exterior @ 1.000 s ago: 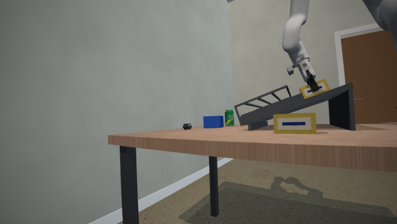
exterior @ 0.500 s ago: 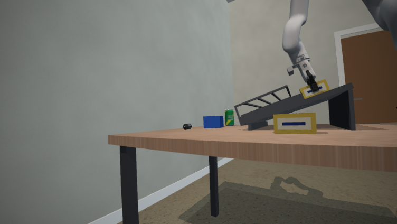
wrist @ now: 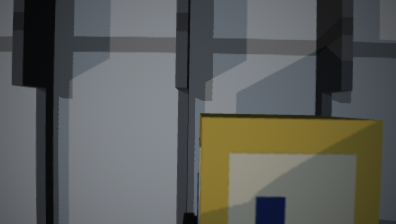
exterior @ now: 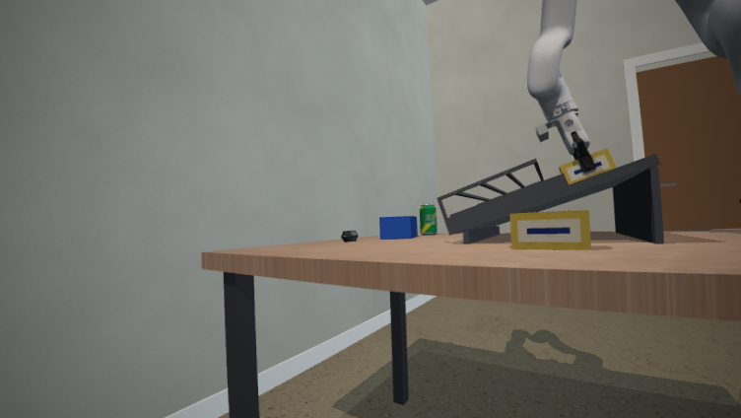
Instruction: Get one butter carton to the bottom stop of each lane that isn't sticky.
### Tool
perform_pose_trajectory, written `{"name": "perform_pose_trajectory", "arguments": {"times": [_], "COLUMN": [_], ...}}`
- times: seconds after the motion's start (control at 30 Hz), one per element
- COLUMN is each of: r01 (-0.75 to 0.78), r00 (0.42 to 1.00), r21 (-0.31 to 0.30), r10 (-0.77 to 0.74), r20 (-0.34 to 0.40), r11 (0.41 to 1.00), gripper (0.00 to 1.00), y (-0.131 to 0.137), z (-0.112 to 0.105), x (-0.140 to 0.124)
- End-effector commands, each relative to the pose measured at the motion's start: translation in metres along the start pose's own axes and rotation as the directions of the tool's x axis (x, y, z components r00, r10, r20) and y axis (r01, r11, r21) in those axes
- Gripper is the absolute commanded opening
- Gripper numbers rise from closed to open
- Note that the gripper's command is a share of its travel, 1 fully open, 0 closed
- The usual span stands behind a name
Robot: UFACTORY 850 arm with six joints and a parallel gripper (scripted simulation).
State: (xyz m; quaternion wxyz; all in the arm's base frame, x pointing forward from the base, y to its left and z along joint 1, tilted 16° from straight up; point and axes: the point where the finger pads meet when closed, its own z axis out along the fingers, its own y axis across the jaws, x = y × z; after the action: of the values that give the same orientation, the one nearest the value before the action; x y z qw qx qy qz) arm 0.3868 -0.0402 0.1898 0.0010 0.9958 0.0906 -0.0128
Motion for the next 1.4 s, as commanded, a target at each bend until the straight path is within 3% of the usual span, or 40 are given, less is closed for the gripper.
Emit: {"name": "perform_pose_trajectory", "arguments": {"times": [0.0, 1.37], "r01": [0.000, 0.000], "r00": [1.000, 1.000], "r21": [-0.001, -0.001], "r10": [0.000, 0.000], "r20": [-0.002, -0.002], "r11": [1.000, 1.000], "gripper": [0.00, 0.00], "y": [0.0003, -0.0002], "z": [-0.0004, 0.0056], "x": [0.0007, 0.0007]}}
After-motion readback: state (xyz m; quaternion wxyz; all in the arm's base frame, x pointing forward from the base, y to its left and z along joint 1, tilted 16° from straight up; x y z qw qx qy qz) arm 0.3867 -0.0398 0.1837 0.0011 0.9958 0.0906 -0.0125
